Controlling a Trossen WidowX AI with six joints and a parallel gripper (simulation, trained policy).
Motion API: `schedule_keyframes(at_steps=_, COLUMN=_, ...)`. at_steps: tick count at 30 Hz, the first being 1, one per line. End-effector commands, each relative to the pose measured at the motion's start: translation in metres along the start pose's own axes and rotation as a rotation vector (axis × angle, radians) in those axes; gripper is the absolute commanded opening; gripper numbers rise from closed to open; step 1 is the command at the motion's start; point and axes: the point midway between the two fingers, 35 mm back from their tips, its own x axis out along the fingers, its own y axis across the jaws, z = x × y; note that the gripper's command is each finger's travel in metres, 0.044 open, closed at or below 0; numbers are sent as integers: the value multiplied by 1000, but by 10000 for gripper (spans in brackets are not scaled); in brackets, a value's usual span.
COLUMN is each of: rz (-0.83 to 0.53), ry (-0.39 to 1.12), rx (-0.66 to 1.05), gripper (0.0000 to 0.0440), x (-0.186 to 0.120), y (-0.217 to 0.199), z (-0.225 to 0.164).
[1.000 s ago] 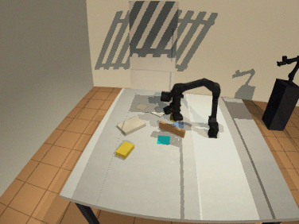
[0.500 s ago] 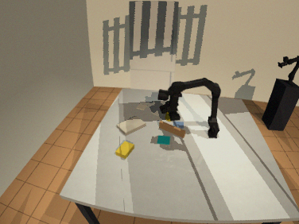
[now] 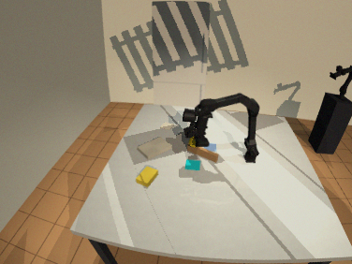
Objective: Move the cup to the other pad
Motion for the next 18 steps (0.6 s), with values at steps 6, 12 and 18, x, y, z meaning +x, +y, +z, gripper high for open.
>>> schedule_keyframes(at_steps=6, rz=9, ry=-33, rx=-25, gripper=0, x=7, y=27, z=17)
schedule_keyframes(at_steps=12, rz=14, ry=-48, rx=-44, gripper=0, x=15, y=49, z=25)
schedule_keyframes(at_steps=18, rz=14, ry=-50, rx=-50, gripper=0, x=27, y=66, z=27)
